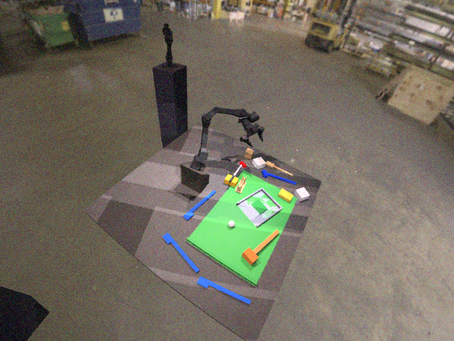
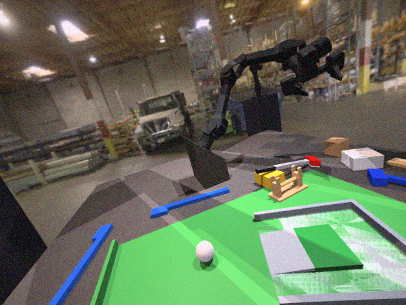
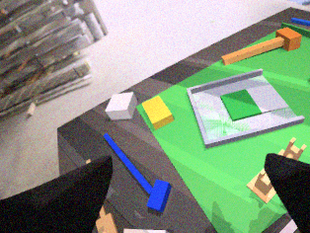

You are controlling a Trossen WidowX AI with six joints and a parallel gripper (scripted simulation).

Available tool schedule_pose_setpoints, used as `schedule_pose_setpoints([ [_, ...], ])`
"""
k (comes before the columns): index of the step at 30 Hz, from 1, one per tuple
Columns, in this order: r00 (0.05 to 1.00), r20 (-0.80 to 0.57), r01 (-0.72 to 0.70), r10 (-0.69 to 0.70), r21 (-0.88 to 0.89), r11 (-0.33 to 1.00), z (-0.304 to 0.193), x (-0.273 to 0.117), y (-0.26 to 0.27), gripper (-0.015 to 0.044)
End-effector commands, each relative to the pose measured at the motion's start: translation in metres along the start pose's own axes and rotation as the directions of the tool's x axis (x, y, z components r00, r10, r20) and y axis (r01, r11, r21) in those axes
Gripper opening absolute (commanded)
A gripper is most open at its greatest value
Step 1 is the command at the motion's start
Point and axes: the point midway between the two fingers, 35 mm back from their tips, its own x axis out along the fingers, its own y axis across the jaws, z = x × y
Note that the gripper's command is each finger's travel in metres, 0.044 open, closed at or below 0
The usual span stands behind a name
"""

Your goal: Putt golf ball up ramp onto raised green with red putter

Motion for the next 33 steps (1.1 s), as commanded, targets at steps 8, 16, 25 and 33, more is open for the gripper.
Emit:
schedule_pose_setpoints([
  [8,0.908,-0.379,-0.216,-0.178,-0.789,0.575,-0.067,0.069,-0.064,0.0440],
  [16,0.812,-0.538,-0.493,-0.225,-0.840,0.226,-0.093,0.085,-0.096,0.0440],
  [25,0.667,-0.705,-0.744,-0.241,-0.643,-0.181,-0.118,0.093,-0.132,0.0440],
  [33,0.519,-0.829,-0.780,-0.210,-0.358,-0.513,-0.137,0.094,-0.160,0.0440],
])
